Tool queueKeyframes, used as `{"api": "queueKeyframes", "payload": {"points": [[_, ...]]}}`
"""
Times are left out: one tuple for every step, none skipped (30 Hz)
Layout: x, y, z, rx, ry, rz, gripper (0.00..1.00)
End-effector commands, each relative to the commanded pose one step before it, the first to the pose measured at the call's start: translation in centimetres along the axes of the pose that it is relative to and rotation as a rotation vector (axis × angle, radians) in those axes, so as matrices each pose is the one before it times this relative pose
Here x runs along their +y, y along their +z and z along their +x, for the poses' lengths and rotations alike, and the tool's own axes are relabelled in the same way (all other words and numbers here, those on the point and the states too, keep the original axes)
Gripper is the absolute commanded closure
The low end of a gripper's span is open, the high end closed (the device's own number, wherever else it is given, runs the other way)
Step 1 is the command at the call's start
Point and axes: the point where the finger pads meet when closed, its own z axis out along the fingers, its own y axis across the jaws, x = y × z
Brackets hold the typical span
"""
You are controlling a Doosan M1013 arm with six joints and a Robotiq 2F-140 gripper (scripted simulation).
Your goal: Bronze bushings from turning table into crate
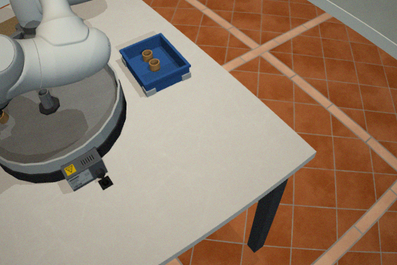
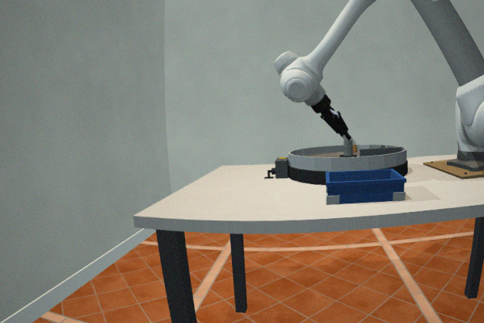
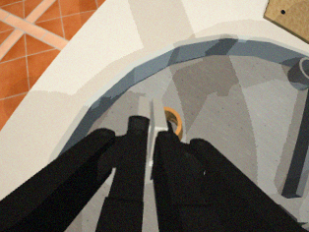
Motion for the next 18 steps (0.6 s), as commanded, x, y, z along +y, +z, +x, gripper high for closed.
{"api": "queueKeyframes", "payload": {"points": [[-0.491,-0.453,-0.559,-0.00083,-0.00002,-0.00008,1.00],[-0.324,-0.296,-0.357,0.00000,0.00000,0.00000,1.00],[-0.291,-0.266,-0.321,0.00000,0.00000,0.00000,1.00],[-0.207,-0.190,-0.228,0.00000,0.00000,0.00000,1.00],[-0.101,-0.092,-0.111,0.00000,0.00000,0.00000,1.00],[-0.018,-0.016,-0.020,0.00000,0.00000,0.00000,1.00],[0.000,0.000,0.000,0.00000,0.00000,0.00000,1.00],[0.000,0.000,0.000,0.00000,0.00000,0.00000,1.00],[0.000,0.000,0.000,0.00000,0.00000,0.00000,1.00],[0.000,0.000,0.000,0.00000,0.00000,0.00000,1.00],[-0.013,-0.019,-0.022,0.00000,0.00000,0.00000,1.00],[-0.073,-0.105,-0.126,0.00000,0.00000,0.00000,1.00],[-0.149,-0.216,-0.259,0.00000,0.00000,0.00000,1.00],[-0.208,-0.300,-0.360,0.00000,0.00000,0.00000,1.00],[-0.229,-0.331,-0.397,0.00000,0.00000,0.00000,1.00],[-0.206,-0.297,-0.357,0.00000,0.00000,0.00000,1.00],[-0.147,-0.212,-0.254,0.00000,0.00000,0.00000,1.00],[-0.071,-0.103,-0.123,0.00000,0.00000,0.00000,1.00]]}}
